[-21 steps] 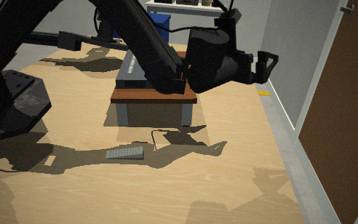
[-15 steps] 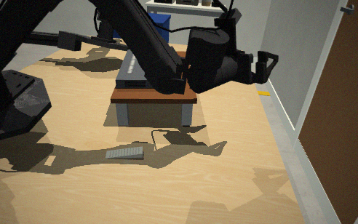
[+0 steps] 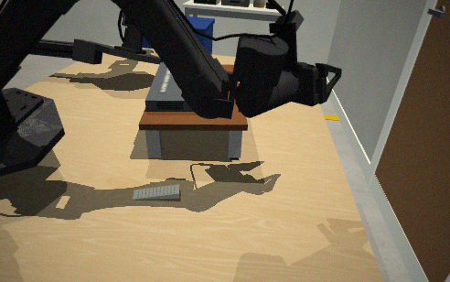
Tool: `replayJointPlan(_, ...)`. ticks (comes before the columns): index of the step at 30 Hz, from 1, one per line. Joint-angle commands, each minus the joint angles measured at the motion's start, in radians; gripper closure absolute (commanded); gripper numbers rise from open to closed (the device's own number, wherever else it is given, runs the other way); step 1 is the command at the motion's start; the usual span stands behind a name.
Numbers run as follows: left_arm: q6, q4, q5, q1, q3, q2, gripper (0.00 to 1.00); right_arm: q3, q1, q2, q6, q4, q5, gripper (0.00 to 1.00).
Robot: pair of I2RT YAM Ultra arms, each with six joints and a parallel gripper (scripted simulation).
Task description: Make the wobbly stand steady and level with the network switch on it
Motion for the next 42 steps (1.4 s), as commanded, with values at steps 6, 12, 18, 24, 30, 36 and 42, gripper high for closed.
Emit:
replayJointPlan(6,-0.003,0.002,-0.012,0.004,0.008,-0.011,0.00,0.006,0.007,-0.009,0.002,-0.010,-0.003,0.57)
replayJointPlan(12,-0.003,0.002,-0.012,0.004,0.008,-0.011,0.00,0.006,0.007,-0.009,0.002,-0.010,-0.003,0.57)
replayJointPlan(18,0.042,0.033,0.042,-0.080,0.033,-0.064,0.00,-0.043,0.013,-0.045,0.027,-0.105,0.069,0.57)
replayJointPlan(24,0.104,0.037,0.087,-0.224,0.044,-0.113,0.00,-0.056,0.017,-0.088,0.062,-0.274,0.182,0.57)
replayJointPlan(30,0.138,0.045,0.117,-0.322,0.058,-0.149,0.00,-0.079,0.018,-0.116,0.080,-0.378,0.244,0.57)
replayJointPlan(36,0.186,0.060,0.163,-0.467,0.081,-0.207,0.00,-0.100,0.022,-0.155,0.105,-0.540,0.333,0.57)
replayJointPlan(42,0.238,0.069,0.206,-0.615,0.096,-0.254,0.00,-0.136,0.025,-0.194,0.133,-0.696,0.426,0.57)
